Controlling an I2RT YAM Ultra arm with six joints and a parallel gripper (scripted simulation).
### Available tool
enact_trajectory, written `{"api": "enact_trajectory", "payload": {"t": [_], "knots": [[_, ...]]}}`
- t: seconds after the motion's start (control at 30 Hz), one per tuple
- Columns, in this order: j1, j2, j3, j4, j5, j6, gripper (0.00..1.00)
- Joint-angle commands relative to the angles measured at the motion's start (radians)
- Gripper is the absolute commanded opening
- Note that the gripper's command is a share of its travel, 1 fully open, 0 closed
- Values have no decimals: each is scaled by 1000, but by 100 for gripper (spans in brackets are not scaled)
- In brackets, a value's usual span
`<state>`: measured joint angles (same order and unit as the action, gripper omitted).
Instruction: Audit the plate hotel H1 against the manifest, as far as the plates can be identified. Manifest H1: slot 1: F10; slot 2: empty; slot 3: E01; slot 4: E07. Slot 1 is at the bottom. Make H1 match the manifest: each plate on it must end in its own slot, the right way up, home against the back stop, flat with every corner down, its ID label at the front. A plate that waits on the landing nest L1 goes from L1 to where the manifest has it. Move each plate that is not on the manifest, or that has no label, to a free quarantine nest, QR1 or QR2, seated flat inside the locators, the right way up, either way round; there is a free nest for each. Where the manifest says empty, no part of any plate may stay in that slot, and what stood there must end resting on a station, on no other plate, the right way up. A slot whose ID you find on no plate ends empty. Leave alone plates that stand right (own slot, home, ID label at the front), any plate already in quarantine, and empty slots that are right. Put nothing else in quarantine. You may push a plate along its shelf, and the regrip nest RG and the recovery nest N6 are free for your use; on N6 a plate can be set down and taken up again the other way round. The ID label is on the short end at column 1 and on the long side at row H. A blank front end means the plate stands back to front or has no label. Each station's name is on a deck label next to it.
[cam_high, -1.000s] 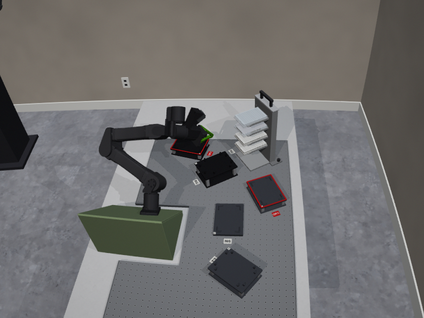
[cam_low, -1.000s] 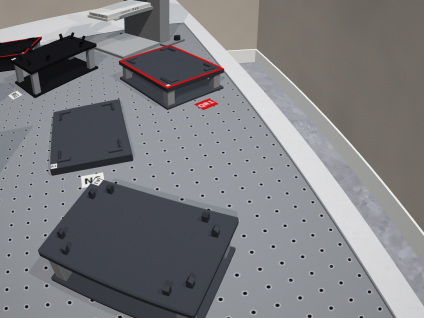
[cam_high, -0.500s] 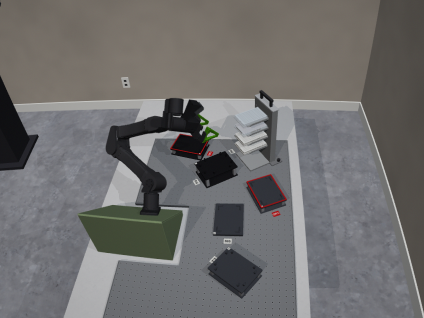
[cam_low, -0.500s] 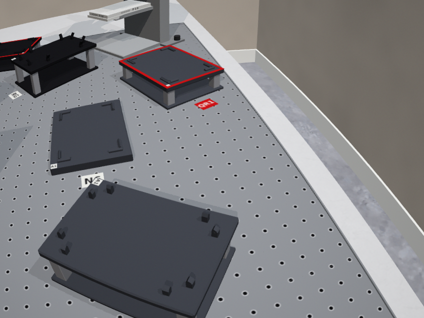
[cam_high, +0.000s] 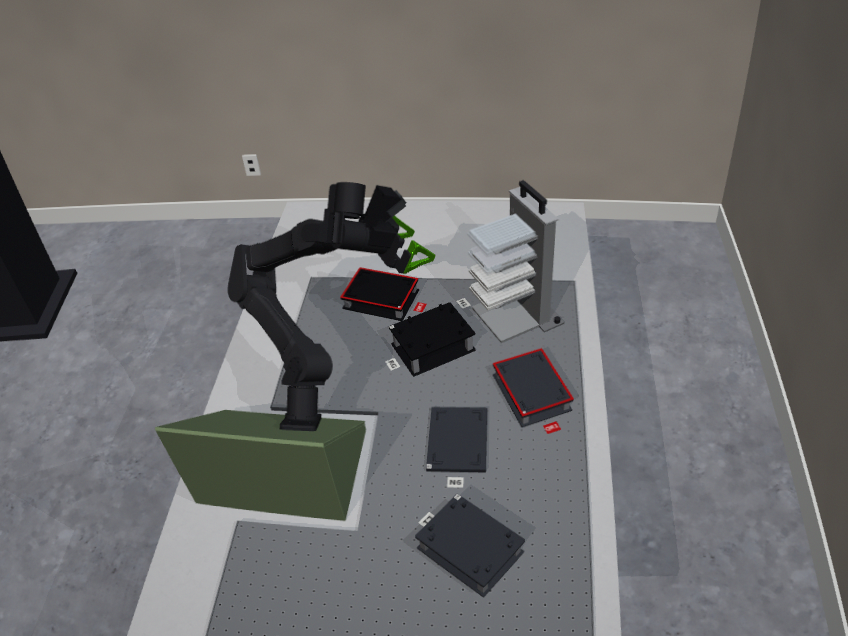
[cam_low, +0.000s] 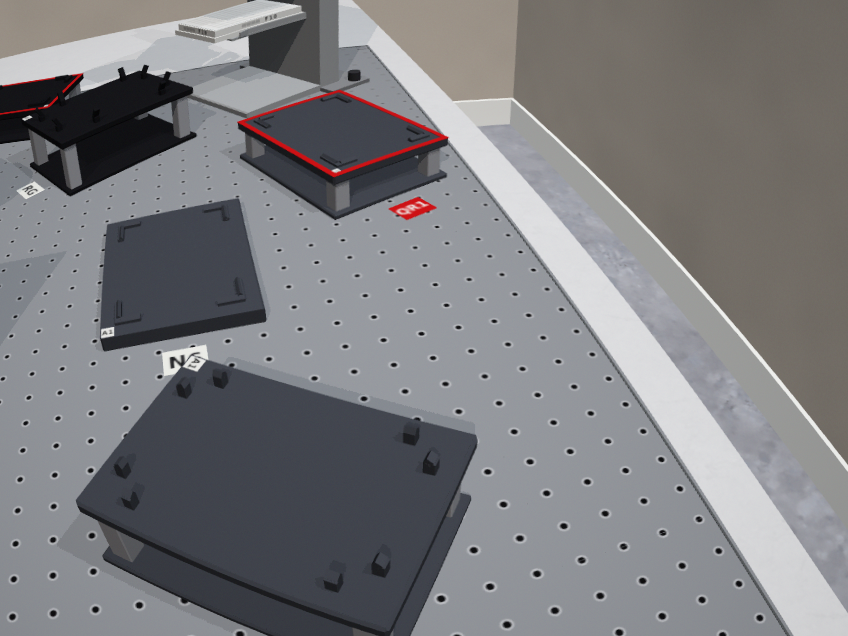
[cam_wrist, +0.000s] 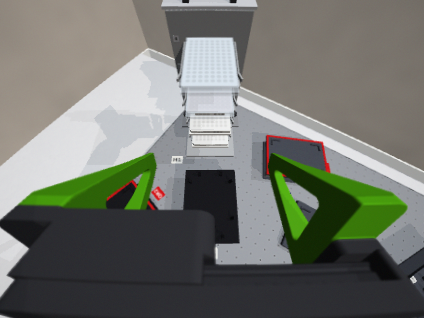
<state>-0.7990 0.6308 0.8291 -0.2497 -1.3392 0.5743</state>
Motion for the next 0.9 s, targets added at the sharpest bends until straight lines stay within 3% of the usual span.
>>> {"api": "enact_trajectory", "payload": {"t": [0.0,0.67,0.87], "knots": [[-2,4,8,-2,-11,-2,100],[-3,4,8,-2,-12,-2,100],[58,5,2,17,49,9,100]]}}
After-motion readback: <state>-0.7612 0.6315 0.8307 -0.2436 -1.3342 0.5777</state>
